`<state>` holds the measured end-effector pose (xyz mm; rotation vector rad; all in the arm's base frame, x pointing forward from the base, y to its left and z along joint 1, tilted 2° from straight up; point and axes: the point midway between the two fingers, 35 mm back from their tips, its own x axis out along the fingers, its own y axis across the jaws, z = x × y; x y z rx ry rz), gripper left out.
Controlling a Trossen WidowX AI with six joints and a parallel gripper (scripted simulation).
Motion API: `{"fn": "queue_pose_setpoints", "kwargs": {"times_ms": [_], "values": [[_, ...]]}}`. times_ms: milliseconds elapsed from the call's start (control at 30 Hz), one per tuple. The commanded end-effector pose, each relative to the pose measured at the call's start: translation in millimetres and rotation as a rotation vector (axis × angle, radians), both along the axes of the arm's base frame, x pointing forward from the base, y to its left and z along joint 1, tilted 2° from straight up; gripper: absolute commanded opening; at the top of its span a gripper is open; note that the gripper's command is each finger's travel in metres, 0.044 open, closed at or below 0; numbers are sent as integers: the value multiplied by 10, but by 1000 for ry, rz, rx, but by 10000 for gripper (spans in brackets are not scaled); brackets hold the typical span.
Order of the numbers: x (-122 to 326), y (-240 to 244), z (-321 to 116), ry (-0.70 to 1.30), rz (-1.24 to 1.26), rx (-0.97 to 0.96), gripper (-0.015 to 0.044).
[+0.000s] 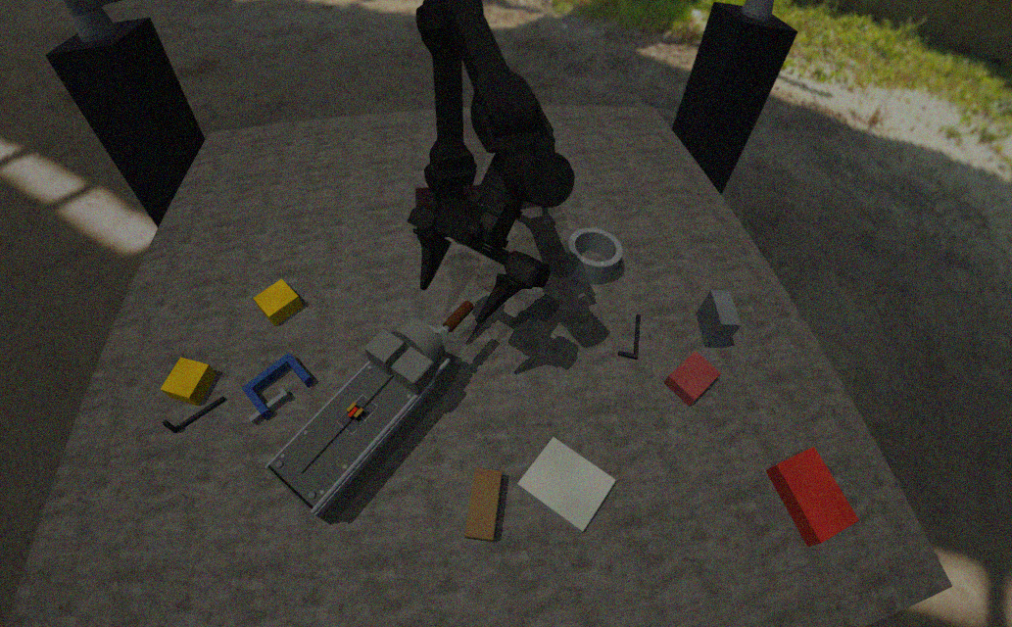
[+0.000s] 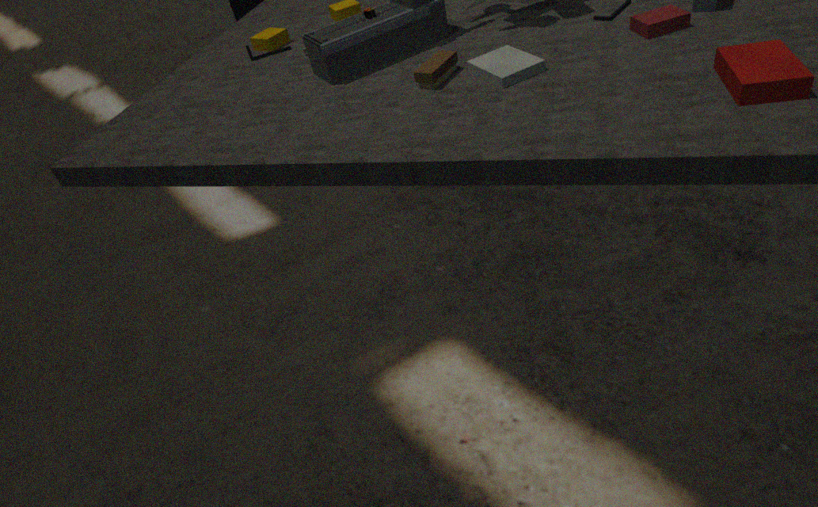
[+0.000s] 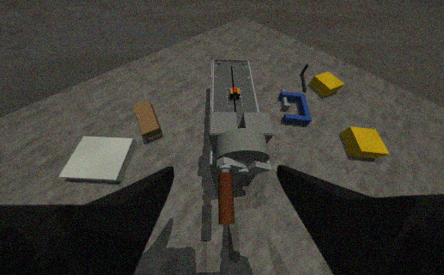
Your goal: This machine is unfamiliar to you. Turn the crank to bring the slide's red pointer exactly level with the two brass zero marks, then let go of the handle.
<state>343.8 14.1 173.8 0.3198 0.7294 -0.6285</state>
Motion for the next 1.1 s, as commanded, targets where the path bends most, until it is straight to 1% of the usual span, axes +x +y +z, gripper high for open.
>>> {"fn": "queue_pose_setpoints", "kwargs": {"times_ms": [0, 1067], "values": [[-7, -8, -78, 1, -7, -4, 440], [21, 13, -589, 1, -7, -4, 440]]}}
